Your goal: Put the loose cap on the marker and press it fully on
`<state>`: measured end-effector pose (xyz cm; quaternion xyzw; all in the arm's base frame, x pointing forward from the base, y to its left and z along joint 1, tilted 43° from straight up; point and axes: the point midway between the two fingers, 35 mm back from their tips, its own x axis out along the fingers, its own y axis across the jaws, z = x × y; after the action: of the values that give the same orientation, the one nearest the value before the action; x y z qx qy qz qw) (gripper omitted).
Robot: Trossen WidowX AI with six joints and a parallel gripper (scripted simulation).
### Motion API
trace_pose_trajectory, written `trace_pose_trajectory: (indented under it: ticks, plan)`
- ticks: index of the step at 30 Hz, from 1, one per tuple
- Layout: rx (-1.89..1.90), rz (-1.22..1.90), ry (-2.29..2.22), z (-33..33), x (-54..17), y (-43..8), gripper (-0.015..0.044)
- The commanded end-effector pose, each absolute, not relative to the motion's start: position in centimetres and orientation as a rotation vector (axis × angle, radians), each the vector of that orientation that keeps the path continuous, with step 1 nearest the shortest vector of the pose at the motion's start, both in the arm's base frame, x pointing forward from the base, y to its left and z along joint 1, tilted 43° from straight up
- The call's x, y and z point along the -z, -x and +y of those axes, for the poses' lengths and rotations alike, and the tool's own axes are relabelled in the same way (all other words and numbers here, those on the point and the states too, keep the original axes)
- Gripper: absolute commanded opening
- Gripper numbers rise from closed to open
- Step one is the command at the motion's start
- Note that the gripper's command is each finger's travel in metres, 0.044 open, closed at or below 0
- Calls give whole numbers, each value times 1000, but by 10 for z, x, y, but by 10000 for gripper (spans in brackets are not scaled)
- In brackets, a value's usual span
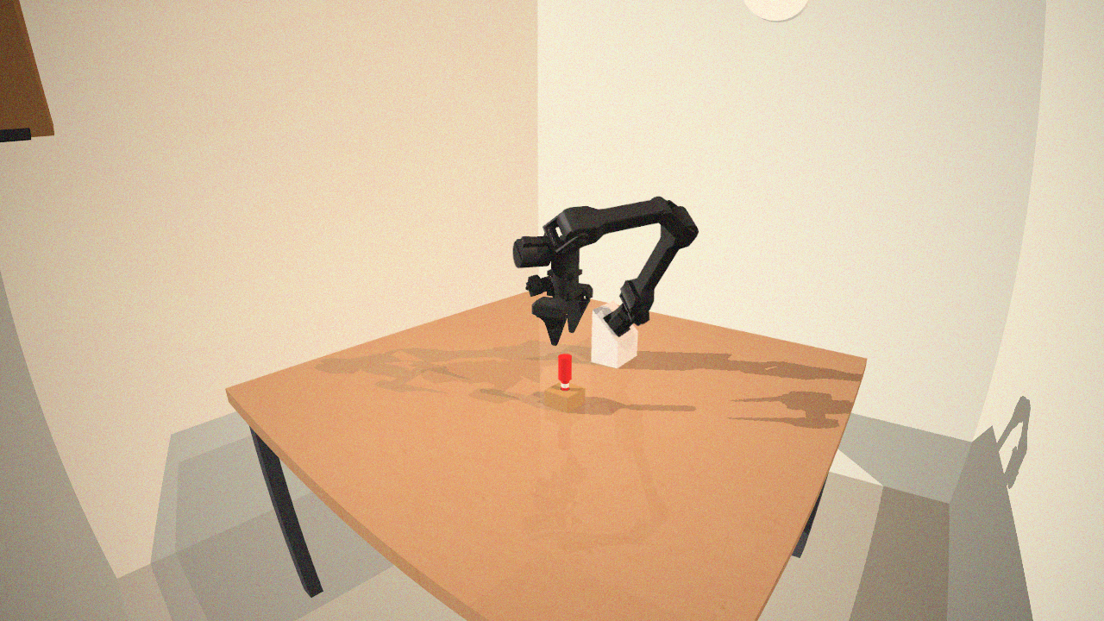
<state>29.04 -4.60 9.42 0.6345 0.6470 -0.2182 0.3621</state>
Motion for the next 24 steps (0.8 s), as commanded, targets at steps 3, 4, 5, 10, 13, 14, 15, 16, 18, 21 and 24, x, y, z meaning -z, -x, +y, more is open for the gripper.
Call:
trace_pose_trajectory:
  ticks: [3, 4, 5, 10, 13, 14, 15, 16, 18, 21, 24]
  plan:
    - [423, 1690, -1510, -44, -95, -288, 361]
    - [332, 1686, -1437, -44, -95, -288, 335]
    - [244, 1679, -1364, -43, -94, -289, 309]
    - [-174, 1600, -985, -41, -92, -289, 177]
    - [-404, 1520, -752, -39, -90, -289, 99]
    - [-464, 1494, -687, -39, -90, -289, 72]
    - [-500, 1478, -648, -38, -89, -289, 46]
    - [-512, 1472, -635, -38, -89, -289, 20]
    - [-512, 1472, -635, -38, -89, -289, 0]
    - [-512, 1472, -635, -38, -89, -289, 0]
    - [-512, 1472, -635, -38, -89, -289, 0]
